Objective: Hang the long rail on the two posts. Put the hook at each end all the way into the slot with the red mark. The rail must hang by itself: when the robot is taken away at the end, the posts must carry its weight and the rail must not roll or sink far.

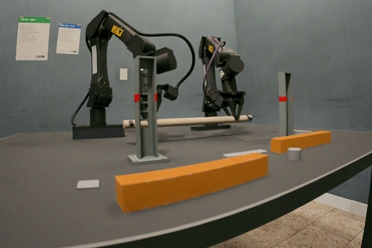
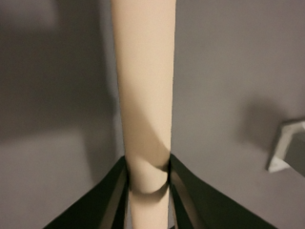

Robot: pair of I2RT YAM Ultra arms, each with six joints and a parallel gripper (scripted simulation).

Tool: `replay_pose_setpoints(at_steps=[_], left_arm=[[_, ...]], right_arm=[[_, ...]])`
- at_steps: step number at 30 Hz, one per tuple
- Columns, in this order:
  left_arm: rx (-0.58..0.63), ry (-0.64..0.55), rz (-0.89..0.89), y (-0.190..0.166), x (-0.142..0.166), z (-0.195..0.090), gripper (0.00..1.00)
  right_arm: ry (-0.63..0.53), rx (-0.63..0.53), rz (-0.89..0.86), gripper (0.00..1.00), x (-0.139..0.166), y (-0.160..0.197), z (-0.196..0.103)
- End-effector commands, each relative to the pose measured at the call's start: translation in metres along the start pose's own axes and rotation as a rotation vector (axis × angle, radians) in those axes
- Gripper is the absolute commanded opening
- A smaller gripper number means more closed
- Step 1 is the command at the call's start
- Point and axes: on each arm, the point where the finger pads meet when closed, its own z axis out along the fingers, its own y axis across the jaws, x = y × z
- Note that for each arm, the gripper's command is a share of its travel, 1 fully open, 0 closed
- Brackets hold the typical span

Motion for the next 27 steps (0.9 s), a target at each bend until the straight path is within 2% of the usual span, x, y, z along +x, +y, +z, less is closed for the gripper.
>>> replay_pose_setpoints(at_steps=[1,6,15,27], left_arm=[[-0.165,0.003,-0.003,0.02,-0.002,-0.015,0.19],[-0.262,0.005,-0.005,0.027,-0.002,-0.024,0.19],[-0.34,0.006,-0.008,0.042,-0.002,-0.032,0.19],[-0.366,0.006,-0.008,0.078,-0.003,-0.037,0.19]], right_arm=[[-0.001,0.163,0.01,0.19,-0.001,-0.019,-0.014],[-0.001,0.26,0.008,0.19,-0.001,-0.027,-0.024],[-0.002,0.337,0.007,0.19,0.0,-0.042,-0.031],[-0.005,0.363,0.008,0.19,0.001,-0.078,-0.036]])
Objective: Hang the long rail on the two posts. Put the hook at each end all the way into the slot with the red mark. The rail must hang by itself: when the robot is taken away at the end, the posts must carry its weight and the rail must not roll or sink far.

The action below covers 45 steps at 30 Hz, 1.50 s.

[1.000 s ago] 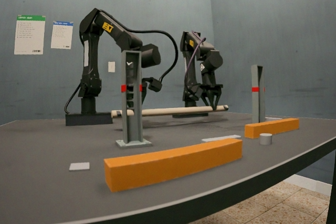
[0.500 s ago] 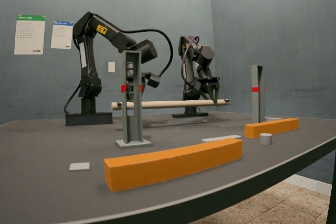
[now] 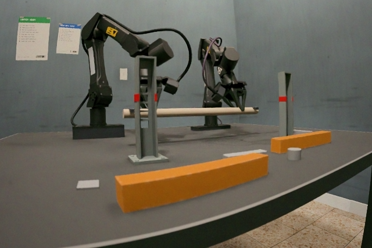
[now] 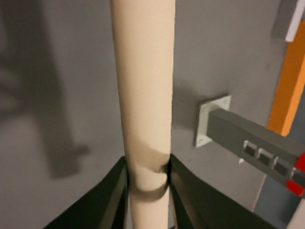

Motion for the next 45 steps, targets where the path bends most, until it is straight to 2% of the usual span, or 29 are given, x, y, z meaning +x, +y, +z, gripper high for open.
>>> replay_pose_setpoints(at_steps=[1,15,25,45], left_arm=[[-0.092,0.008,-0.003,0.038,0.003,-0.007,0.19],[-0.098,0.012,-0.007,0.092,0.003,0.004,0.19],[-0.094,0.012,-0.01,0.113,0.002,0.008,0.19],[-0.083,0.007,-0.01,0.119,0.001,0.008,0.19]], right_arm=[[-0.011,0.086,0.009,0.19,-0.005,-0.037,-0.005],[-0.017,0.091,0.006,0.19,-0.005,-0.093,0.008],[-0.02,0.086,0.005,0.19,-0.004,-0.114,0.012],[-0.023,0.074,-0.002,0.19,-0.003,-0.12,0.013]])
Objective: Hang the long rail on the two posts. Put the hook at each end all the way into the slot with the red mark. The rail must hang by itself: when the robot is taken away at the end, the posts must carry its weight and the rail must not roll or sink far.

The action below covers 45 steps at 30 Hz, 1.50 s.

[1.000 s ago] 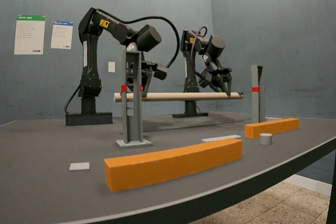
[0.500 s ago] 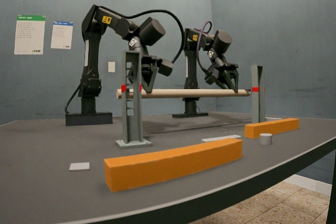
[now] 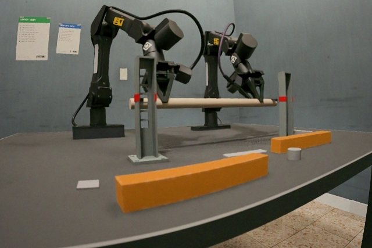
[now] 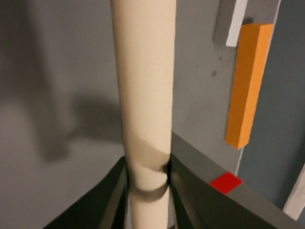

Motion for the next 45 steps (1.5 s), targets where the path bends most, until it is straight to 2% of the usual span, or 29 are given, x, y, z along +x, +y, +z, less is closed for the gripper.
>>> replay_pose_setpoints(at_steps=[1,4,45], left_arm=[[-0.065,-0.013,-0.002,0.028,0.0,-0.012,0.19],[-0.072,-0.012,-0.007,0.039,-0.001,-0.008,0.19],[-0.092,-0.007,-0.006,0.065,0.0,0.002,0.19]], right_arm=[[-0.02,0.056,0.0,0.19,-0.002,-0.028,-0.01],[-0.015,0.063,0.013,0.19,-0.001,-0.038,-0.008],[-0.02,0.084,0.012,0.19,-0.002,-0.065,0.004]])
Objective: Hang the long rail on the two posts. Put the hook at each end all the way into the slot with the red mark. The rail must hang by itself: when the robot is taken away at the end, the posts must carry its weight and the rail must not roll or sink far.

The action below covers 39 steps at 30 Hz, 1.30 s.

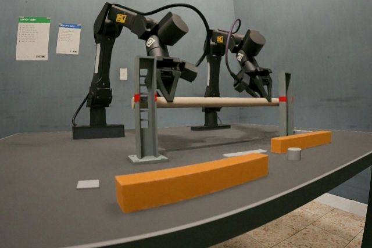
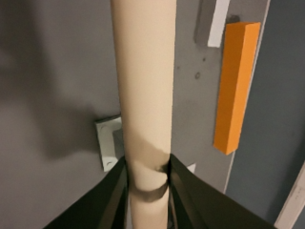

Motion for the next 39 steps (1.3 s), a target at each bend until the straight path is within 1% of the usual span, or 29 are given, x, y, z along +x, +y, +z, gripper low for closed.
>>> replay_pose_setpoints(at_steps=[1,15,17,20,31,33,35,39], left_arm=[[-0.099,-0.007,-0.007,0.036,0.002,-0.015,0.19],[-0.1,-0.007,-0.008,0.037,0.002,-0.015,0.19],[-0.122,-0.011,-0.01,0.042,0.001,-0.014,0.19],[-0.102,-0.007,-0.008,0.031,0.002,-0.006,0.19],[-0.102,-0.007,-0.008,0.031,0.002,-0.006,0.19],[-0.118,-0.01,-0.011,0.034,0.001,-0.005,0.19],[-0.1,-0.008,-0.008,0.025,0.001,0.001,0.19],[-0.096,-0.007,-0.008,0.024,0.001,0.002,0.19]], right_arm=[[-0.023,0.091,0.013,0.19,-0.003,-0.036,-0.012],[-0.023,0.092,0.014,0.19,-0.003,-0.037,-0.012],[-0.03,0.112,0.019,0.19,-0.005,-0.041,-0.011],[-0.023,0.094,0.014,0.19,-0.003,-0.031,-0.003],[-0.023,0.094,0.014,0.19,-0.003,-0.031,-0.003],[-0.03,0.108,0.019,0.19,-0.005,-0.034,-0.003],[-0.024,0.092,0.015,0.19,-0.003,-0.025,0.004],[-0.023,0.088,0.014,0.19,-0.003,-0.023,0.005]])
